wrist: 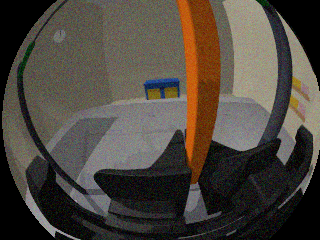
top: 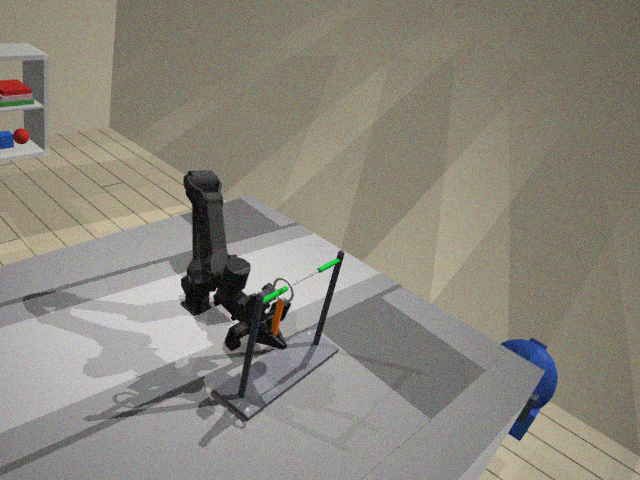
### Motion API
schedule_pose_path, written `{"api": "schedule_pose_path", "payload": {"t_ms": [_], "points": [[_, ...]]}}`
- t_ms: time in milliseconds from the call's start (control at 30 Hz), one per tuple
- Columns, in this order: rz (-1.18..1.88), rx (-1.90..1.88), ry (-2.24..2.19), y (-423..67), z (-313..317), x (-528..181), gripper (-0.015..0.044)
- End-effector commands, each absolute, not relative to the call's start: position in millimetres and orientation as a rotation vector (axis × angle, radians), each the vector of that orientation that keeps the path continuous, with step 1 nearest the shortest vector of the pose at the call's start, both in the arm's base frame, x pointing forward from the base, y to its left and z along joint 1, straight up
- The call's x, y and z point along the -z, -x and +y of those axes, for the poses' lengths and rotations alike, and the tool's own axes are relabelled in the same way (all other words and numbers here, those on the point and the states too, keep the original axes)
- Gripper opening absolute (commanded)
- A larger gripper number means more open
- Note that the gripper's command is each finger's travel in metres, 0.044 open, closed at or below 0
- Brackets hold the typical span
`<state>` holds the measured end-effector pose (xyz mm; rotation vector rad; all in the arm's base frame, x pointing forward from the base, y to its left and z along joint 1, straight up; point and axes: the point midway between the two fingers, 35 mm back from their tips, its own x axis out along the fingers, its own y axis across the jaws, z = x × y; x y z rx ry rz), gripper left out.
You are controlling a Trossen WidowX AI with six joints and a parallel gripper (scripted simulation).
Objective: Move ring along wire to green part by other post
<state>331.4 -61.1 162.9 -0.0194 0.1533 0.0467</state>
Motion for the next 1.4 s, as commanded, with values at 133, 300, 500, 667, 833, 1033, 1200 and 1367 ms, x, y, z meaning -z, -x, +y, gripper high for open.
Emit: {"api": "schedule_pose_path", "payload": {"t_ms": [133, 300, 500, 667, 833, 1033, 1200, 1367], "points": [[0.154, -0.045, 0.014, -331, -54, -163, -0.0150], [0.155, -0.047, 0.014, -331, -49, -163, -0.0150], [0.155, -0.050, 0.017, -330, -43, -163, -0.0150], [0.155, -0.055, 0.021, -330, -39, -163, -0.0150], [0.155, -0.063, 0.029, -330, -34, -163, -0.0150], [0.156, -0.075, 0.042, -330, -30, -163, -0.0150], [0.156, -0.086, 0.054, -330, -26, -163, -0.0150], [0.156, -0.095, 0.063, -330, -23, -163, -0.0150]]}}
